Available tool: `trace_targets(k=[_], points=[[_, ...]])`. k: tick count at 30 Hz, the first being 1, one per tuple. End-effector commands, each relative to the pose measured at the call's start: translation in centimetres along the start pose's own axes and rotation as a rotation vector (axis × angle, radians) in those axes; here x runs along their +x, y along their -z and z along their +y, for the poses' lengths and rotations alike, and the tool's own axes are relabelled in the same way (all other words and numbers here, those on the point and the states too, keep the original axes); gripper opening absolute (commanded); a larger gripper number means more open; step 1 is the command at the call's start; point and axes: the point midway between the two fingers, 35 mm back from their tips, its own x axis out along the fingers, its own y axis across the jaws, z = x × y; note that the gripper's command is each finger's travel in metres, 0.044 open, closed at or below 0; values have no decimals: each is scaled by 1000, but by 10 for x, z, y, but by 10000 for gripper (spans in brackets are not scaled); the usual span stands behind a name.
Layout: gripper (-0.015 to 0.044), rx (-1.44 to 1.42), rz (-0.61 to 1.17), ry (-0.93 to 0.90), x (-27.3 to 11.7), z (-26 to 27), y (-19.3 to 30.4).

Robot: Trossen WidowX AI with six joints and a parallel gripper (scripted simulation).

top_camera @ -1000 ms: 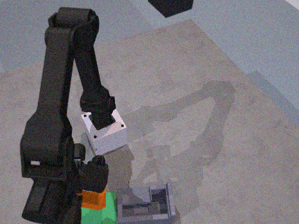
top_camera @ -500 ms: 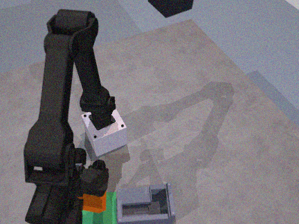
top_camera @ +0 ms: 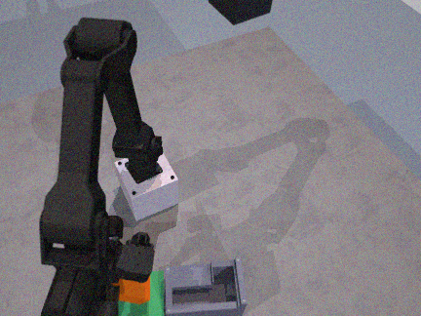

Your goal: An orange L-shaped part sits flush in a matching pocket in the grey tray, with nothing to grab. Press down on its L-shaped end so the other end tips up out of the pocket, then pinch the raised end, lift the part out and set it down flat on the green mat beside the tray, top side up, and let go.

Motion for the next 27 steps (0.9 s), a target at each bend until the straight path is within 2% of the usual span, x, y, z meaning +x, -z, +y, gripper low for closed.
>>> trace_targets(k=[1,17,27], points=[[0,-5,5,-4,8,1,1],[0,-5,5,-4,34,2,1],[0,-5,5,-4,35,2,1]])
